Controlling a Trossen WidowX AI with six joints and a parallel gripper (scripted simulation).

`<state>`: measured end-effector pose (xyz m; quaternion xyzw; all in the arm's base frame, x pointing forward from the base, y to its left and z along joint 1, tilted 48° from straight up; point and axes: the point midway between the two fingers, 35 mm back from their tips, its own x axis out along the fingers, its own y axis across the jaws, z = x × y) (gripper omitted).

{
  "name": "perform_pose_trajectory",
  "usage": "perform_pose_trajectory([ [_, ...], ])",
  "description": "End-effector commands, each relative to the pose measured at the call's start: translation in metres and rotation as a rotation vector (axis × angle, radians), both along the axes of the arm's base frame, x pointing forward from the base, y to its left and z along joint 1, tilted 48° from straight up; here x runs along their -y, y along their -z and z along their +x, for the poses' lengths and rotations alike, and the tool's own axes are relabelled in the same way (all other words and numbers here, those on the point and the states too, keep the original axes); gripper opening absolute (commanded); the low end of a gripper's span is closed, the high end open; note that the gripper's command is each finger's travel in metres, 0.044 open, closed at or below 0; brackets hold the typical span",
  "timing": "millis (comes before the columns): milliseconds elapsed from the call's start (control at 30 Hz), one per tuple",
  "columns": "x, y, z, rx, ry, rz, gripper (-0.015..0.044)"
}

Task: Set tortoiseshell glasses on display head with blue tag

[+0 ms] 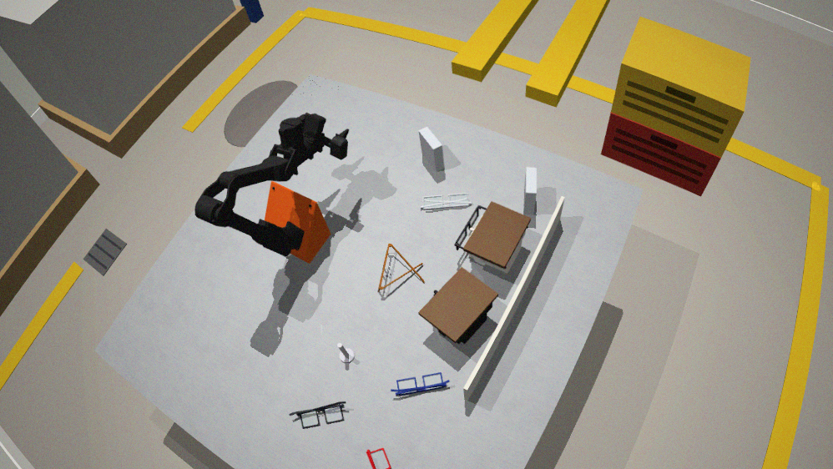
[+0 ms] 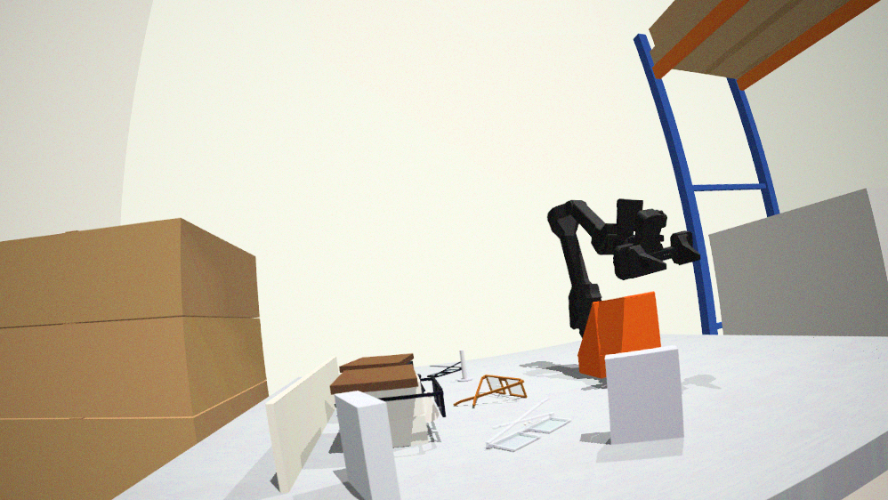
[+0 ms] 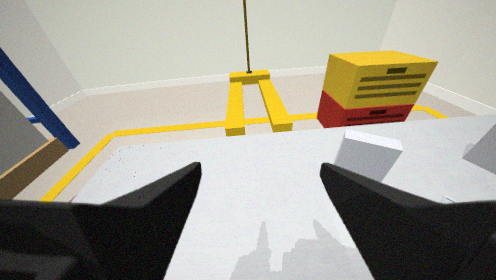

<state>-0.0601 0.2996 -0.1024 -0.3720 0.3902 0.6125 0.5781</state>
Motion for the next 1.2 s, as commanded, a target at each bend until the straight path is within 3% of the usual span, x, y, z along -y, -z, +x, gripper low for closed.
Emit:
perform_pose_trajectory([
  [0, 0.000, 0.000, 0.000, 0.000, 0.000, 0.000, 0.0426],
  [233, 0.000, 0.000, 0.000, 0.000, 0.000, 0.000, 0.0440],
  [300, -0.001, 0.002, 0.011, -0.001, 0.083, -0.027, 0.0387],
  [533, 0.015, 0.014, 0.125, 0.029, 0.954, -0.241, 0.0204],
  [867, 0.065, 0.005, 0.216, 0.129, 1.654, -0.335, 0.0200],
  [1167, 0.130, -0.026, 0.282, 0.339, 2.293, -0.353, 0.0200],
])
